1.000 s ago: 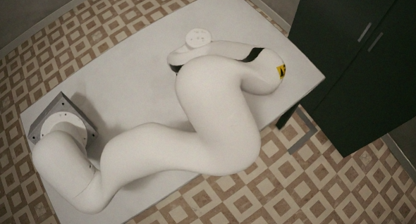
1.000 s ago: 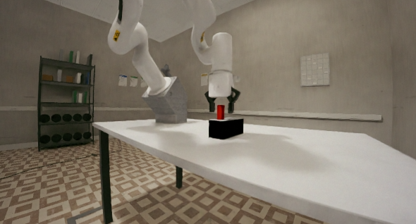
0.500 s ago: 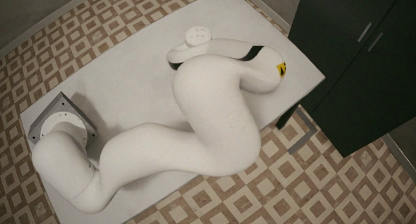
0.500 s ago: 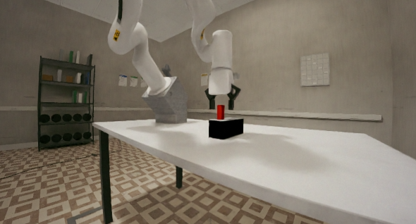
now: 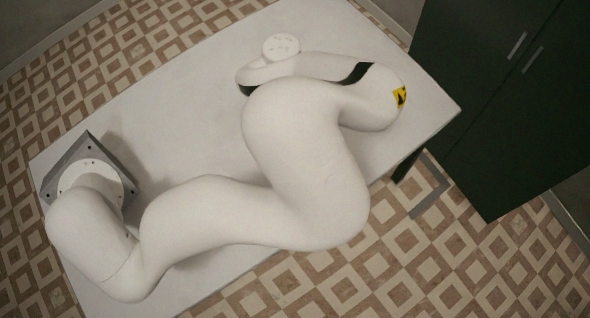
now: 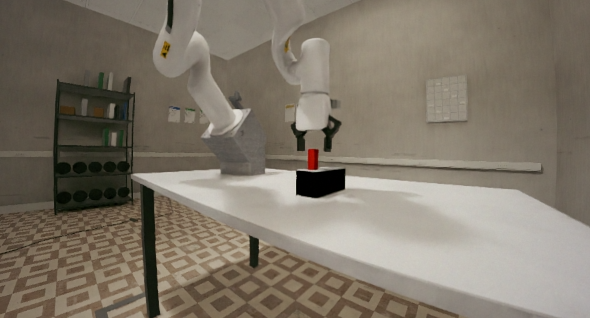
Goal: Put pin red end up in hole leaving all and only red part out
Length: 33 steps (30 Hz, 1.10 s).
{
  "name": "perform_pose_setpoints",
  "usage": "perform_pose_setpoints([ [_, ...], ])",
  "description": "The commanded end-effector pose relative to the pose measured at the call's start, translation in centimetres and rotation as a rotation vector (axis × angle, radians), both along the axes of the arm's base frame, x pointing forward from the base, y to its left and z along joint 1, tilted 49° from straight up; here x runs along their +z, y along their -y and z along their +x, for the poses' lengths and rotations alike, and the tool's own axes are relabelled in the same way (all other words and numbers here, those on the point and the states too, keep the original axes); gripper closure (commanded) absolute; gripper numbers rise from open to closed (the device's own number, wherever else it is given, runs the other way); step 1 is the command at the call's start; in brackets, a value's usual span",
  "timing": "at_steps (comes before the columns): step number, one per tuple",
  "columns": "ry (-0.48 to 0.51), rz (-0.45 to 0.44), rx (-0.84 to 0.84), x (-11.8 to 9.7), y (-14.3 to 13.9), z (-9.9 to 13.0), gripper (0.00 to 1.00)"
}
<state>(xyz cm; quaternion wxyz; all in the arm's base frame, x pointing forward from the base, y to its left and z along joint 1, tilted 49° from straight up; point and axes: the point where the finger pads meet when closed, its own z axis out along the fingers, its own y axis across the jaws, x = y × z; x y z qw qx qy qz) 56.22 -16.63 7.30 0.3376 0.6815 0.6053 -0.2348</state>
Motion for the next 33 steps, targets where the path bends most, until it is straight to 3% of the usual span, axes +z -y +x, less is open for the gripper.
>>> perform_pose_setpoints([
  [1,0.000,0.000,0.000,0.0,-0.1,0.0,0.00],
  [28,0.000,0.000,0.000,0.8,-0.9,-0.1,0.00],
  [29,0.000,0.000,0.000,1.7,-2.0,-0.2,0.00],
  [33,0.000,0.000,0.000,1.7,-2.0,-0.2,0.00],
])
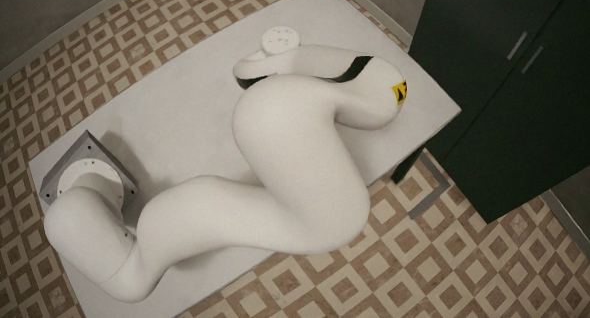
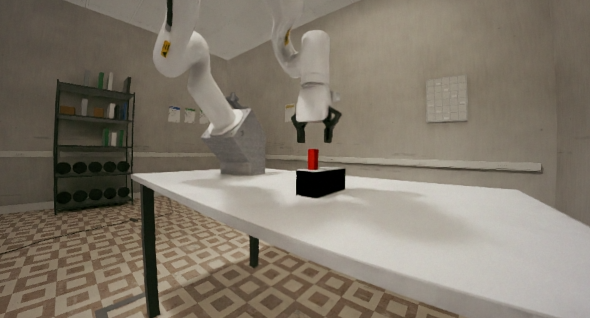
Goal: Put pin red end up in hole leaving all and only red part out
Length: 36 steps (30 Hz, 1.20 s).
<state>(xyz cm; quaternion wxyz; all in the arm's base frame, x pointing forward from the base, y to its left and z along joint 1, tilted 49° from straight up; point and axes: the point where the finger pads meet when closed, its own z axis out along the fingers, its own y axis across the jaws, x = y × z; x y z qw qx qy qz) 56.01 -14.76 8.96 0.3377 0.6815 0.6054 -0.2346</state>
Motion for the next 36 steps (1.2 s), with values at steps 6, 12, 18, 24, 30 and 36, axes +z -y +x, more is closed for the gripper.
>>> perform_pose_setpoints([
  [6,-0.001,0.000,0.000,0.1,-0.1,0.0,0.00],
  [12,-0.001,0.000,0.000,0.1,-0.1,0.0,0.00],
  [18,0.000,0.000,0.000,3.4,-3.8,-0.5,0.00],
  [24,0.000,0.000,0.000,3.4,-3.8,-0.5,0.00],
  [30,0.000,0.001,0.001,3.8,-9.3,-4.8,0.00],
  [36,0.000,0.001,0.001,4.2,-14.4,-8.9,0.00],
])
